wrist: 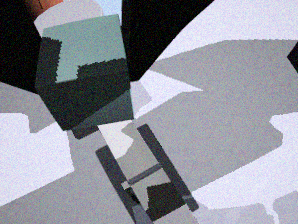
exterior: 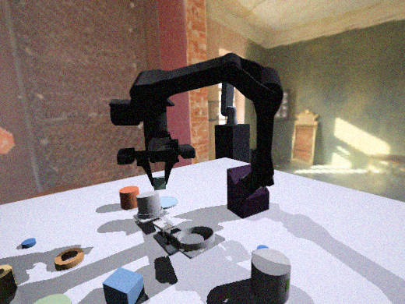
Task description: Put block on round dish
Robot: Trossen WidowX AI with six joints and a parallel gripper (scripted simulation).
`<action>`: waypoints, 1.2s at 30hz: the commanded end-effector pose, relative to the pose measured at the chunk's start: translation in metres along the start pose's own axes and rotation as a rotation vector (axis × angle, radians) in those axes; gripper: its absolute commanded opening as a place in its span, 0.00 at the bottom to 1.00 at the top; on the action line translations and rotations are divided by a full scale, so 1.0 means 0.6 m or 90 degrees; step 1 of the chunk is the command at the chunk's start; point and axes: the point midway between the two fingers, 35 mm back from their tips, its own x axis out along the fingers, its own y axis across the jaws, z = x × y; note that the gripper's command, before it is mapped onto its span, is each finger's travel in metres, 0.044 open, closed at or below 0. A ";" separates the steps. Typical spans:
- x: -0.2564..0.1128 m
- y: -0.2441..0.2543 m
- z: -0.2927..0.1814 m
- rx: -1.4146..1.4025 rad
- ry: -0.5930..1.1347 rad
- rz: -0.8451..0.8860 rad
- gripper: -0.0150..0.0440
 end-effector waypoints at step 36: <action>0.210 0.047 -0.361 -0.044 -0.014 0.007 0.25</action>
